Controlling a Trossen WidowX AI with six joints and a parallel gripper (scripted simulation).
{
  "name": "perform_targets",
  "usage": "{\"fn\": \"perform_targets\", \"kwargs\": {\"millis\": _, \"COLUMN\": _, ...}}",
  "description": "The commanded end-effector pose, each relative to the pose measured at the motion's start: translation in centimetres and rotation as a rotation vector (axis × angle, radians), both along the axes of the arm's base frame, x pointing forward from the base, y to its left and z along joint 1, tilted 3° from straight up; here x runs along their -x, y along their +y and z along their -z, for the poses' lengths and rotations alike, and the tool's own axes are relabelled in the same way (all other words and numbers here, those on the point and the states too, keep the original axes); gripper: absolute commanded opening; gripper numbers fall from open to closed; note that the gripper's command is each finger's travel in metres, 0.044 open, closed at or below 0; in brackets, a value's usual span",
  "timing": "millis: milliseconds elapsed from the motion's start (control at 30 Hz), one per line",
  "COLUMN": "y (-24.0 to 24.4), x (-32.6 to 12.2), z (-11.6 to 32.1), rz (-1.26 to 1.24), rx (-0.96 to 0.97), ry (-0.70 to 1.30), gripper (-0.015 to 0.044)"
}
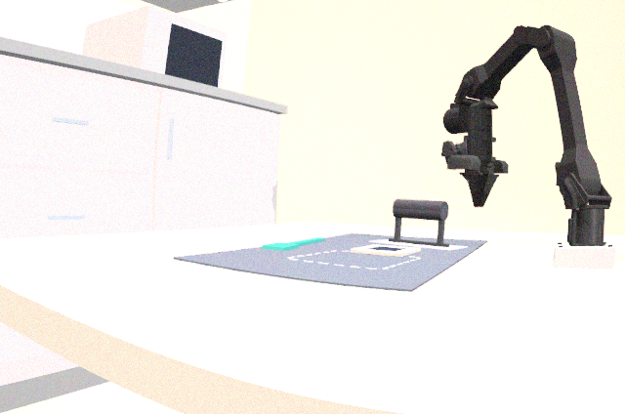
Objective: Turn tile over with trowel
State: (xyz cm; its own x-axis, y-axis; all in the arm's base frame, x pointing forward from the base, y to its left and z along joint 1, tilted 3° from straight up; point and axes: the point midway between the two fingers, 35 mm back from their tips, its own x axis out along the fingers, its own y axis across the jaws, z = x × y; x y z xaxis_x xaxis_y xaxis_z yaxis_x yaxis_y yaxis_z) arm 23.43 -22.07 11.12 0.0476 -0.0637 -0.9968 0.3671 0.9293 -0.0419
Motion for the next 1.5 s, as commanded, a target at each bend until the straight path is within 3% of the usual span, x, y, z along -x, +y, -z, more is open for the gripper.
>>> {"fn": "perform_targets", "kwargs": {"millis": 0, "y": 0.0, "x": 0.0, "z": 0.0, "rz": 0.000, "rx": 0.000, "ry": 0.000, "gripper": 0.0100}}
{"fn": "perform_targets", "kwargs": {"millis": 533, "y": 0.0, "x": 0.0, "z": 0.0, "rz": 0.000, "rx": 0.000, "ry": 0.000, "gripper": 0.0100}}
{"fn": "perform_targets", "kwargs": {"millis": 667, "y": 0.0, "x": 0.0, "z": 0.0, "rz": 0.000, "rx": 0.000, "ry": 0.000, "gripper": 0.0000}}
{"fn": "perform_targets", "kwargs": {"millis": 1100, "y": 0.0, "x": 0.0, "z": 0.0, "rz": 0.000, "rx": 0.000, "ry": 0.000, "gripper": 0.0000}}
{"fn": "perform_targets", "kwargs": {"millis": 1333, "y": 0.2, "x": -0.5, "z": -0.1, "rz": 0.000, "rx": 0.001, "ry": -0.002, "gripper": 0.0179}}
{"fn": "perform_targets", "kwargs": {"millis": 1467, "y": 1.5, "x": -3.9, "z": -1.1, "rz": 0.002, "rx": 0.007, "ry": -0.013, "gripper": 0.0270}}
